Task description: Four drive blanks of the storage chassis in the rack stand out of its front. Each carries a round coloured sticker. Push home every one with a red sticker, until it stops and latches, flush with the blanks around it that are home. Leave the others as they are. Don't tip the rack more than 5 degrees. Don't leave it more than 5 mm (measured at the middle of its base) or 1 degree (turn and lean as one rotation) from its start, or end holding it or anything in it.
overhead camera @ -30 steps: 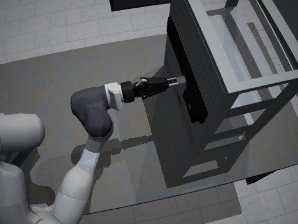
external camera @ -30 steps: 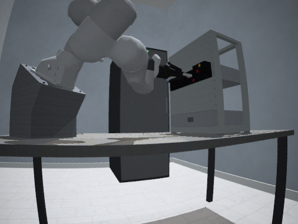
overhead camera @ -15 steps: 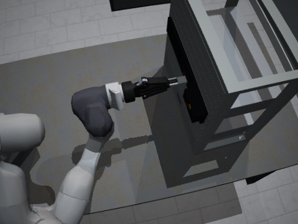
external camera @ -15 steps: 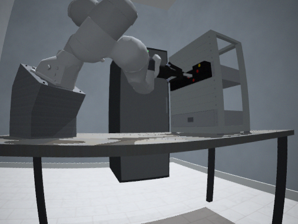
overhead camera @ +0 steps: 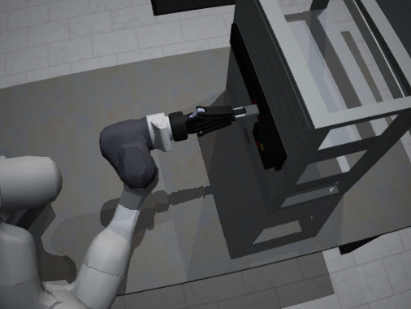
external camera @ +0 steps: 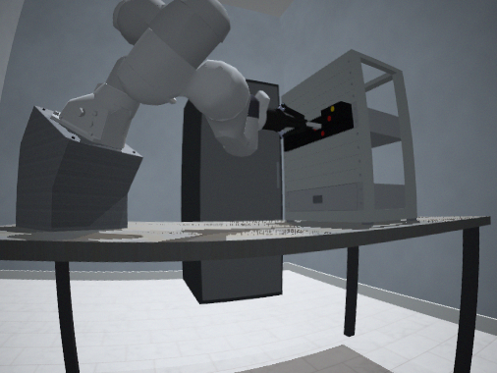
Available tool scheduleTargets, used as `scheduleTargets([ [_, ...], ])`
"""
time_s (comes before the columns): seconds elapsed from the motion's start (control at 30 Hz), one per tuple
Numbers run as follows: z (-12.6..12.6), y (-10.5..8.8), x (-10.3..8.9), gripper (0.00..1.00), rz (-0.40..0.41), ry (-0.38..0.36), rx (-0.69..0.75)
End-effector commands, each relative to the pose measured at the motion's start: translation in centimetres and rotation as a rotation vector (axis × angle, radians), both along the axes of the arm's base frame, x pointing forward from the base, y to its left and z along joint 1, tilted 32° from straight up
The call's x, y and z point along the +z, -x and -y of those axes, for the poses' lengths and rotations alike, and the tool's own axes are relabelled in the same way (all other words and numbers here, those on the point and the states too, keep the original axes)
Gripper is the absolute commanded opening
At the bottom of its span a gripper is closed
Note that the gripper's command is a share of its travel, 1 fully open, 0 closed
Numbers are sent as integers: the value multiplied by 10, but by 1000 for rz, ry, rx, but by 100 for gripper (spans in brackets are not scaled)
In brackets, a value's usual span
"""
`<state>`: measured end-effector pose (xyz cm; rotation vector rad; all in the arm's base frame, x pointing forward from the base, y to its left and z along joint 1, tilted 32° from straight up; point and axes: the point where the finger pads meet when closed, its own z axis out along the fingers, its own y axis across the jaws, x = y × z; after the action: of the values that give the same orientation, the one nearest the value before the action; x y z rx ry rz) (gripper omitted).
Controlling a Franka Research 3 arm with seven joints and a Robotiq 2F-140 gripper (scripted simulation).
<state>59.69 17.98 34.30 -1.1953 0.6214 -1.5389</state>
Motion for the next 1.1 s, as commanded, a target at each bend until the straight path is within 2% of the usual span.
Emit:
scheduleTargets([
  [0.0, -1, -2, -1, 0, -1, 7, -1],
  [1.07, -2, -6, 1, 0, -1, 7, -1],
])
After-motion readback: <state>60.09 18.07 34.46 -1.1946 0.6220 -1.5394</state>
